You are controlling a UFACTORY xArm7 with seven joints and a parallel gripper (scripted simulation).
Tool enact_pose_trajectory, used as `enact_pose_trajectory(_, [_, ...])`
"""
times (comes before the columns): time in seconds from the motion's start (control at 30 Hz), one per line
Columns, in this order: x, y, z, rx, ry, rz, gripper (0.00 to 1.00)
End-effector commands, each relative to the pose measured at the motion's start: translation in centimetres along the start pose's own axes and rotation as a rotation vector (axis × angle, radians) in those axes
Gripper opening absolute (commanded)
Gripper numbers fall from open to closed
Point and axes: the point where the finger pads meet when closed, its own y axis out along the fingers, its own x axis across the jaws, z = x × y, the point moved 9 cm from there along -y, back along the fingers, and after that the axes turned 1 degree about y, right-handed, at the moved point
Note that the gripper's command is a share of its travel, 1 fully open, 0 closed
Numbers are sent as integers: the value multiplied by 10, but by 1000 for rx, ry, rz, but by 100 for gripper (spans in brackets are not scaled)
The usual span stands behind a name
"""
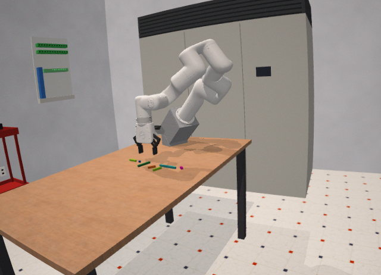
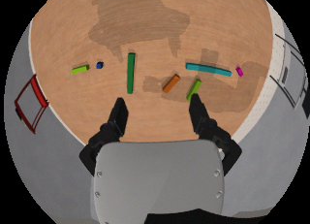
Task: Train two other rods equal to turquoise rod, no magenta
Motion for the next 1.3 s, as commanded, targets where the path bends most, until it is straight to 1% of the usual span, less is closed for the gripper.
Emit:
enact_pose_trajectory(0.0, [-1,-1,-1,-4,1,2,100])
enact_pose_trajectory(0.37, [-1,-1,-1,-4,0,2,100])
enact_pose_trajectory(0.57, [-6,-3,-1,-4,-47,1,100])
enact_pose_trajectory(0.7, [-24,-7,0,-5,-220,0,100])
enact_pose_trajectory(1.07, [-57,-13,5,-6,-535,1,100])
enact_pose_trajectory(1.13, [-57,-13,5,-6,-535,1,100])
enact_pose_trajectory(1.17, [-67,-15,7,-7,-620,1,100])
enact_pose_trajectory(1.27, [-74,-15,10,-7,-688,2,100])
